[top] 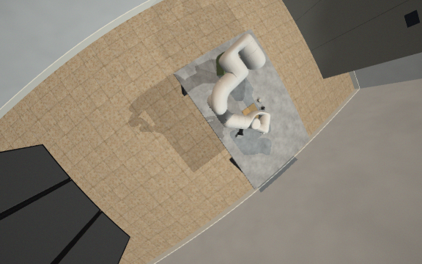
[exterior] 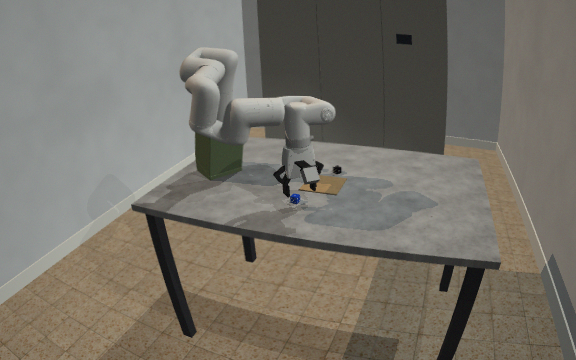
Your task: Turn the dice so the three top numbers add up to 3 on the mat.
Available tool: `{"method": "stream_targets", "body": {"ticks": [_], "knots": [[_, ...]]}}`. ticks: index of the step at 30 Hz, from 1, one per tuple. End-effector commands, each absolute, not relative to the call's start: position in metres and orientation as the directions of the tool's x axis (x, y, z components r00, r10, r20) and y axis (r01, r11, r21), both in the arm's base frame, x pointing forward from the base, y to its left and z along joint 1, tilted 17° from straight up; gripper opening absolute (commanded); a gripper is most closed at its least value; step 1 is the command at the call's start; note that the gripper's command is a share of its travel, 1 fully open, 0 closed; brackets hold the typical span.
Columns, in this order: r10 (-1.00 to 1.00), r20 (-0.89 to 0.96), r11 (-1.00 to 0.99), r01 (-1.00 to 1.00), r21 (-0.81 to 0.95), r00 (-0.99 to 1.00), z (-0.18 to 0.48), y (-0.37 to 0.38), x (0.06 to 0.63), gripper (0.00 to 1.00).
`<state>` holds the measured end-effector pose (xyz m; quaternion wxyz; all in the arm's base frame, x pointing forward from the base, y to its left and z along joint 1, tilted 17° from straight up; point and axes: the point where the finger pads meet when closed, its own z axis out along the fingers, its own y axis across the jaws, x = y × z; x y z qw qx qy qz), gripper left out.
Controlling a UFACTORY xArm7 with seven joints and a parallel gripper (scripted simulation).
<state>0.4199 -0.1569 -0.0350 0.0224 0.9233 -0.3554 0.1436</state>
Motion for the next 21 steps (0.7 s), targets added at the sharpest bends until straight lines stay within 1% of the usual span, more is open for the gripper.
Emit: {"method": "stream_targets", "body": {"ticks": [1,21], "knots": [[-0.649,0.283,-0.747,-0.662,-0.062,0.706,-0.0337,-0.157,0.4205,1.0],[-0.649,0.283,-0.747,-0.662,-0.062,0.706,-0.0339,-0.1552,0.4209,1.0]]}}
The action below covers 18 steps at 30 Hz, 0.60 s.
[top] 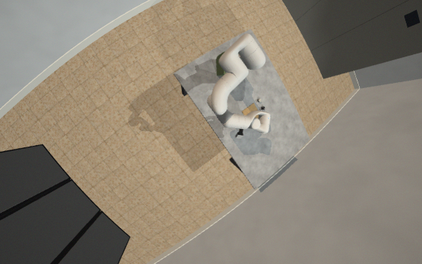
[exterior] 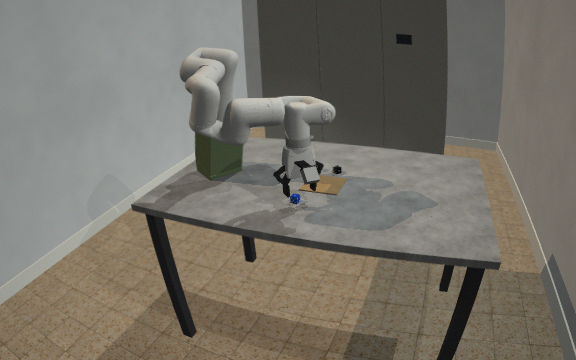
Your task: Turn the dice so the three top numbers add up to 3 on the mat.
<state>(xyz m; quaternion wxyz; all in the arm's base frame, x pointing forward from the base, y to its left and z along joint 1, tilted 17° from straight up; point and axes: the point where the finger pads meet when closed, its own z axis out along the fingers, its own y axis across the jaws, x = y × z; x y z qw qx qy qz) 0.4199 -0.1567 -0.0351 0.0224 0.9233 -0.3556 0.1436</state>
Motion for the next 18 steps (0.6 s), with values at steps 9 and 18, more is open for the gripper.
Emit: {"method": "stream_targets", "body": {"ticks": [9,18], "knots": [[-0.649,0.283,-0.747,-0.662,-0.062,0.706,-0.037,-0.125,0.427,1.0],[-0.649,0.283,-0.747,-0.662,-0.062,0.706,-0.041,-0.075,0.438,1.0]]}}
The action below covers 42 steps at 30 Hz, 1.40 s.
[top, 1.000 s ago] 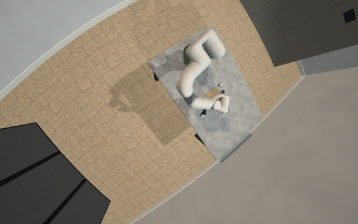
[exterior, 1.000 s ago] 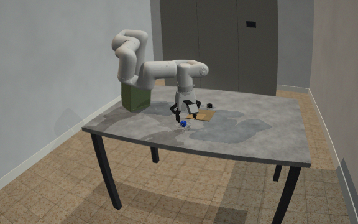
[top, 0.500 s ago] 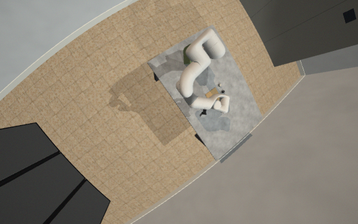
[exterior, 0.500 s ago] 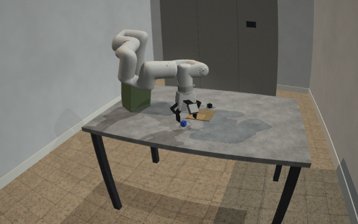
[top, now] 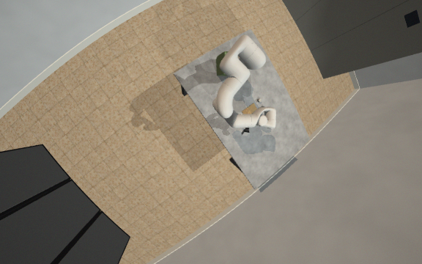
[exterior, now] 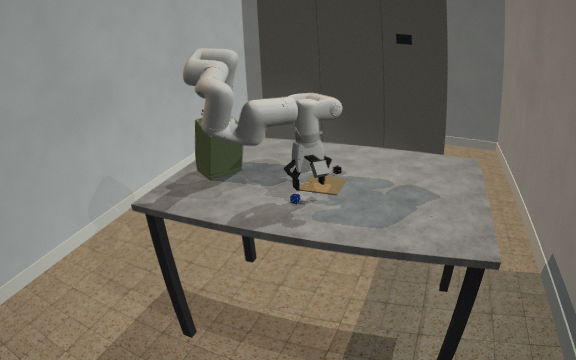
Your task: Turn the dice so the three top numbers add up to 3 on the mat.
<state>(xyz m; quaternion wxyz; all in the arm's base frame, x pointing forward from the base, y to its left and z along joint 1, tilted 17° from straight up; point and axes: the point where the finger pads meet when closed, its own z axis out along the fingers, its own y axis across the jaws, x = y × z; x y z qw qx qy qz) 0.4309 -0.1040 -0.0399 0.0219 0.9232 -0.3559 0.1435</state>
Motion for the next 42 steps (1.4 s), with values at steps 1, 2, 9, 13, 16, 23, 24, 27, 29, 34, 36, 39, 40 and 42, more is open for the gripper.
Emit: {"method": "stream_targets", "body": {"ticks": [1,2,9,13,16,23,24,27,29,34,36,39,40,42], "knots": [[-0.649,0.283,-0.747,-0.662,-0.062,0.706,-0.042,-0.067,0.44,1.0],[-0.649,0.283,-0.747,-0.662,-0.062,0.706,-0.043,-0.058,0.442,1.0],[-0.649,0.283,-0.747,-0.662,-0.062,0.706,-0.049,0.004,0.455,1.0],[-0.649,0.283,-0.747,-0.662,-0.062,0.706,-0.05,0.021,0.459,1.0],[-0.649,0.283,-0.747,-0.662,-0.062,0.706,-0.053,0.045,0.464,1.0],[-0.649,0.283,-0.747,-0.662,-0.062,0.706,-0.057,0.091,0.474,1.0],[-0.649,0.283,-0.747,-0.662,-0.062,0.706,-0.057,0.095,0.475,1.0],[-0.649,0.283,-0.747,-0.662,-0.062,0.706,-0.058,0.107,0.477,1.0],[-0.649,0.283,-0.747,-0.662,-0.062,0.706,-0.058,0.107,0.477,1.0],[-0.649,0.283,-0.747,-0.662,-0.062,0.706,-0.059,0.118,0.48,1.0],[-0.649,0.283,-0.747,-0.662,-0.062,0.706,-0.06,0.119,0.48,1.0],[-0.649,0.283,-0.747,-0.662,-0.062,0.706,-0.06,0.12,0.48,1.0],[-0.649,0.283,-0.747,-0.662,-0.062,0.706,-0.06,0.12,0.48,1.0],[-0.649,0.283,-0.747,-0.662,-0.062,0.706,-0.06,0.12,0.48,1.0]]}}
